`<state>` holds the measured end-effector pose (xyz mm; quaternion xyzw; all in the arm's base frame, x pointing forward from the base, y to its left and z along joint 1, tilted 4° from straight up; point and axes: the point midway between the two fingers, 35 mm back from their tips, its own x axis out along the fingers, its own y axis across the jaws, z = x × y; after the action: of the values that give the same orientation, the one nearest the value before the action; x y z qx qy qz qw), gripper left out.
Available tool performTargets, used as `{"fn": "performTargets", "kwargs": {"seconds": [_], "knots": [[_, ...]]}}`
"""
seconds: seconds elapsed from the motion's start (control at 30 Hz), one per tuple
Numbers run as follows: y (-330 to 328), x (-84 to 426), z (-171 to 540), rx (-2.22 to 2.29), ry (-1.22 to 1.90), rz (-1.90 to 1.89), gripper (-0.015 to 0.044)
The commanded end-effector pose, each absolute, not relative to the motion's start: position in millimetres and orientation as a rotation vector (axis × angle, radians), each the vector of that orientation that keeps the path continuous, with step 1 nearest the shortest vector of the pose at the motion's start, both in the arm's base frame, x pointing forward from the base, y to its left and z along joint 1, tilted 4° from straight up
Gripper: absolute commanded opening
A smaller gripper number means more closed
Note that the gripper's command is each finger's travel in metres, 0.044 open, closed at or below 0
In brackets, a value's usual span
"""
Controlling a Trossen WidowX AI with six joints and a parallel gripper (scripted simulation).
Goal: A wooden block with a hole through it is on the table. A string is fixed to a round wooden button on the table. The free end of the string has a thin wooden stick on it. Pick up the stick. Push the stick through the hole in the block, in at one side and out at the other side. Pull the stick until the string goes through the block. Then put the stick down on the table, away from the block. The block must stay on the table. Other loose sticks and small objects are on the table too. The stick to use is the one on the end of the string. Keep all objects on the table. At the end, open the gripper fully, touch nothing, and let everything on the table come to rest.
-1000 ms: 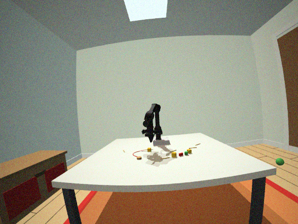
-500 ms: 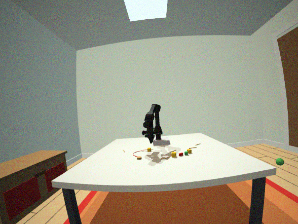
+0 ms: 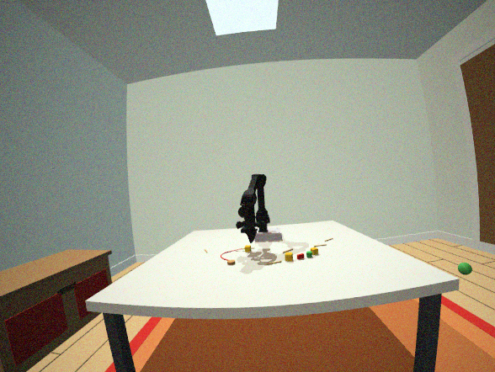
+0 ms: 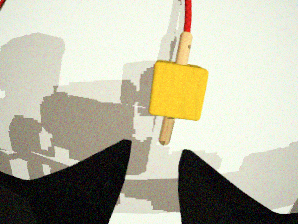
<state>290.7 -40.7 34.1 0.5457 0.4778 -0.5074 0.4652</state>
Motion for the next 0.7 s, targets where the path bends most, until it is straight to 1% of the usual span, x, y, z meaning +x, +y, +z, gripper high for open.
{"fn": "performTargets", "kwargs": {"seconds": [0.0, 0.67], "knots": [[-38.9, 287.5, 23.7, 1.34, 1.191, -1.259, 0.0125], [-36.5, 284.9, -8.9, 1.34, 1.191, -1.259, 0.0125]]}}
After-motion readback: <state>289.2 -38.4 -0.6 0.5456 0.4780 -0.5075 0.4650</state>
